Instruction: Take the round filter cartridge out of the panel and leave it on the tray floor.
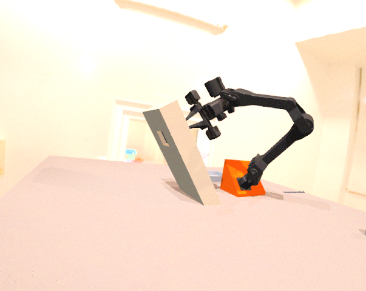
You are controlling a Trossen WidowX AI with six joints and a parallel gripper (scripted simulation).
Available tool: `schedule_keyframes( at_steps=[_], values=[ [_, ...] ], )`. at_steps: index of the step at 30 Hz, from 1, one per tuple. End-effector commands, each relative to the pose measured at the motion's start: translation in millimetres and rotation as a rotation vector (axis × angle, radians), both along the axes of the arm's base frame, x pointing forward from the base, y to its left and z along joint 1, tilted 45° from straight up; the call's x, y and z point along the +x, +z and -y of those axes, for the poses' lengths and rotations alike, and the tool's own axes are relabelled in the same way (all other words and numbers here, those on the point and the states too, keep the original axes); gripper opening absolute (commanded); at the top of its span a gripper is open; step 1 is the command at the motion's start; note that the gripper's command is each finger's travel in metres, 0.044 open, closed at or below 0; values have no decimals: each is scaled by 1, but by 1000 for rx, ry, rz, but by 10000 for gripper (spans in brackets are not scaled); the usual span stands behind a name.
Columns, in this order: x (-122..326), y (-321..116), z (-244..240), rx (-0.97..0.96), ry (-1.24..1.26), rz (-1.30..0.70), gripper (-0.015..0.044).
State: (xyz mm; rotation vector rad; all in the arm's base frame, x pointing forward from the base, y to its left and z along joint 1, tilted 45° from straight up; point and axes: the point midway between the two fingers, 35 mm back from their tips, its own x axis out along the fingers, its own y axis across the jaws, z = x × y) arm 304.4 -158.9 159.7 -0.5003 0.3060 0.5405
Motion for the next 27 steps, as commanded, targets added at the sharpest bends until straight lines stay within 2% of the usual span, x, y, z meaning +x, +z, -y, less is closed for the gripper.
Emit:
schedule_keyframes(
  at_steps=[1, 27],
  values=[
    [6, -4, -5, 7, -1, -6, 92],
    [17, -9, -13, 11, -3, 0, 92]
  ],
)
